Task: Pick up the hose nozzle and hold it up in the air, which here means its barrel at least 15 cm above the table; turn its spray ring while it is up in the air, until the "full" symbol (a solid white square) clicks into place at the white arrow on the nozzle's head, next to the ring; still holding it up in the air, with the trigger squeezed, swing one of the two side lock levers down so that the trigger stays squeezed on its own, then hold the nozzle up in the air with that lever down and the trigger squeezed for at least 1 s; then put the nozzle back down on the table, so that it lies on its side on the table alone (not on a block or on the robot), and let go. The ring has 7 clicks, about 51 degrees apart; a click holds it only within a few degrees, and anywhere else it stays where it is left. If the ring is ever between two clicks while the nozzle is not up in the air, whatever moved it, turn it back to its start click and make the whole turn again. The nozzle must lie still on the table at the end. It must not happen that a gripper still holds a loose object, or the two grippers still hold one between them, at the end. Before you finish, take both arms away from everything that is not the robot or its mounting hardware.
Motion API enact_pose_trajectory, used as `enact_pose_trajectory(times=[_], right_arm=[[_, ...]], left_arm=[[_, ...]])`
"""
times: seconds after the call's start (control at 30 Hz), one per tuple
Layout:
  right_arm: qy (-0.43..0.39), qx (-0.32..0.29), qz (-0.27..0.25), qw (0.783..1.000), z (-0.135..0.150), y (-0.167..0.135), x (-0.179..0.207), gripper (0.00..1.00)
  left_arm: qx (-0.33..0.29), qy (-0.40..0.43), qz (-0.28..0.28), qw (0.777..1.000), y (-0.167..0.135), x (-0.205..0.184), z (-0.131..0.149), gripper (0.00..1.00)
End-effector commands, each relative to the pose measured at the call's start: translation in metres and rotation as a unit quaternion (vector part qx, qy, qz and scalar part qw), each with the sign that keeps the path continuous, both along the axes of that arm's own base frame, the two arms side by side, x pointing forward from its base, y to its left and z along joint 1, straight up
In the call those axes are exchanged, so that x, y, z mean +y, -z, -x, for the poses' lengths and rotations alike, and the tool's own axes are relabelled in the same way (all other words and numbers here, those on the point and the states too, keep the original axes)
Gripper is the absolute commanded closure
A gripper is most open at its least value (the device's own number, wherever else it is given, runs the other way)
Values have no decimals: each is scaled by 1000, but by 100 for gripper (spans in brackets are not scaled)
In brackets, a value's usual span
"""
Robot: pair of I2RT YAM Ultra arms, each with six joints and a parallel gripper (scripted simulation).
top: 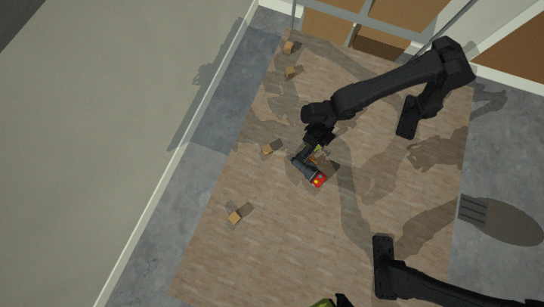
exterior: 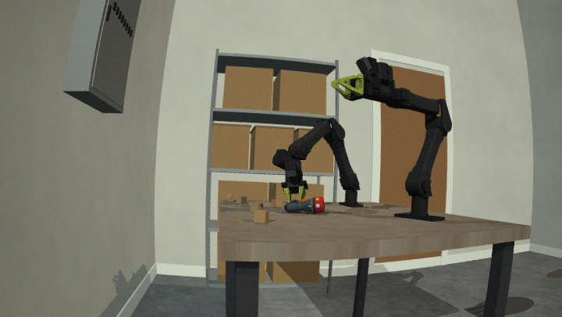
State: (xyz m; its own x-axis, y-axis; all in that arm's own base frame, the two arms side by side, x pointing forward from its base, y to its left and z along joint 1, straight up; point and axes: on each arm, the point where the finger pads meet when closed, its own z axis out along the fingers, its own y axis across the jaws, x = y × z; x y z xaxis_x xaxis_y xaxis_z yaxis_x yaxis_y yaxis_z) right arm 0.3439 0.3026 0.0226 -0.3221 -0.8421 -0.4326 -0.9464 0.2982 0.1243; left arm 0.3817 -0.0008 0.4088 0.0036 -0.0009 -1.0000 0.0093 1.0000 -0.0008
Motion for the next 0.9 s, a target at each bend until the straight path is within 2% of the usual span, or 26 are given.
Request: enact_pose_trajectory(times=[0.0,0.07,0.13,0.3,0.37,0.4,0.43,0.87], right_arm=[[-7,-17,-40,999,-6,-17,16,65],[-9,5,-25,1000,5,4,11,65],[-10,-19,-41,999,-7,-16,21,65],[-13,-22,-43,999,-2,-22,20,65],[0,2,-26,1000,-2,4,6,65],[0,1,-26,1000,-6,7,9,65],[-6,-27,-48,998,-11,-23,18,50],[-8,-23,-45,999,-9,-22,18,50]], left_arm=[[-26,2,-4,1000,-24,-2,4,63],[-26,2,-4,1000,-24,-2,4,63],[-26,2,-4,1000,-24,-2,4,63],[-26,2,-4,1000,-24,-2,4,63],[-26,2,-4,1000,-24,-2,4,63],[-26,2,-4,1000,-24,-2,4,63],[-26,2,-4,1000,-24,-2,4,63],[-26,2,-4,1000,-24,-2,4,63]])
